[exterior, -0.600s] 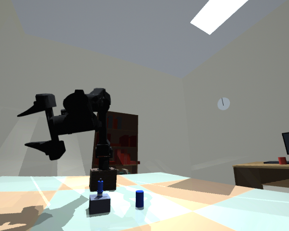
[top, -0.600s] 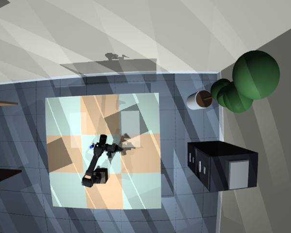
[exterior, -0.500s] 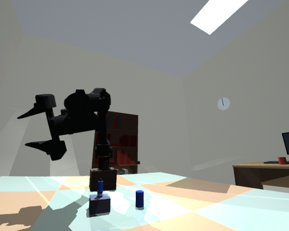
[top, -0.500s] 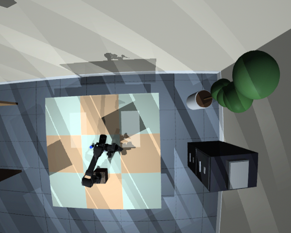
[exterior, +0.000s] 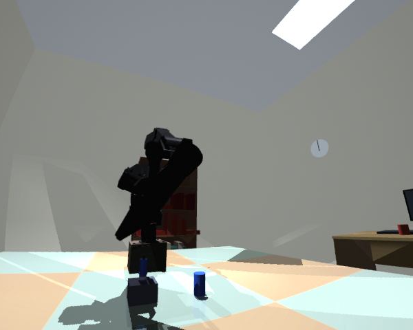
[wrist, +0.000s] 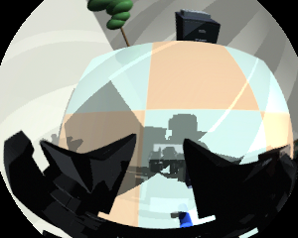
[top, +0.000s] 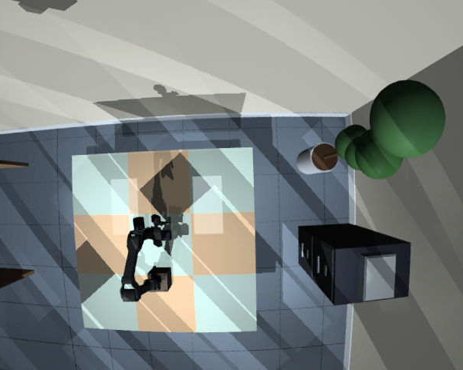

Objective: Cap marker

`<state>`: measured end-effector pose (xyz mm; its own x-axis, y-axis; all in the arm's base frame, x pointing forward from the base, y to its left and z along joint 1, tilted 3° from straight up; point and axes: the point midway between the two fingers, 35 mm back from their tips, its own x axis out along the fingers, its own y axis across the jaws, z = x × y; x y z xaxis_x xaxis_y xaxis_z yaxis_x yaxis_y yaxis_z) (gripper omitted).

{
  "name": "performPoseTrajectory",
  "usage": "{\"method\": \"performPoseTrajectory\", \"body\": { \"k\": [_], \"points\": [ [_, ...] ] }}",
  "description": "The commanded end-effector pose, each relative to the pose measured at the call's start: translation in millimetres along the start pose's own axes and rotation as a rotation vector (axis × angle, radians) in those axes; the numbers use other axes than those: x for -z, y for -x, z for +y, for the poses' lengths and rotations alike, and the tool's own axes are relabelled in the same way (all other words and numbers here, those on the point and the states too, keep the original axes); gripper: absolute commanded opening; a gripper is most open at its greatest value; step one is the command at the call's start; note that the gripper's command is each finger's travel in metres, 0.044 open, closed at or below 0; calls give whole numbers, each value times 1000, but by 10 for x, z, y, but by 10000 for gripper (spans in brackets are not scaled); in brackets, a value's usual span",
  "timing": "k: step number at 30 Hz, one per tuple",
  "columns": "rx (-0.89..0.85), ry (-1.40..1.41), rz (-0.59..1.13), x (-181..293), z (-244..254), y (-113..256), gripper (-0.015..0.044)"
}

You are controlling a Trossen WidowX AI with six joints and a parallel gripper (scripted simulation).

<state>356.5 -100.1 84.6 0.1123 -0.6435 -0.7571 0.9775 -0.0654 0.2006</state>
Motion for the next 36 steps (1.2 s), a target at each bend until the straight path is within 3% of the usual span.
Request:
{"method": "performPoseTrajectory", "body": {
  "k": [1,9,18,22,36],
  "points": [
    [-28,448,287,662,-243,326,249],
    [-167,1027,671,1401,-735,926,249],
    [-171,1039,679,1452,-740,967,249],
    [-171,1039,679,1644,-797,713,249],
    [-171,1039,679,1786,-833,550,249]
  ]
}}
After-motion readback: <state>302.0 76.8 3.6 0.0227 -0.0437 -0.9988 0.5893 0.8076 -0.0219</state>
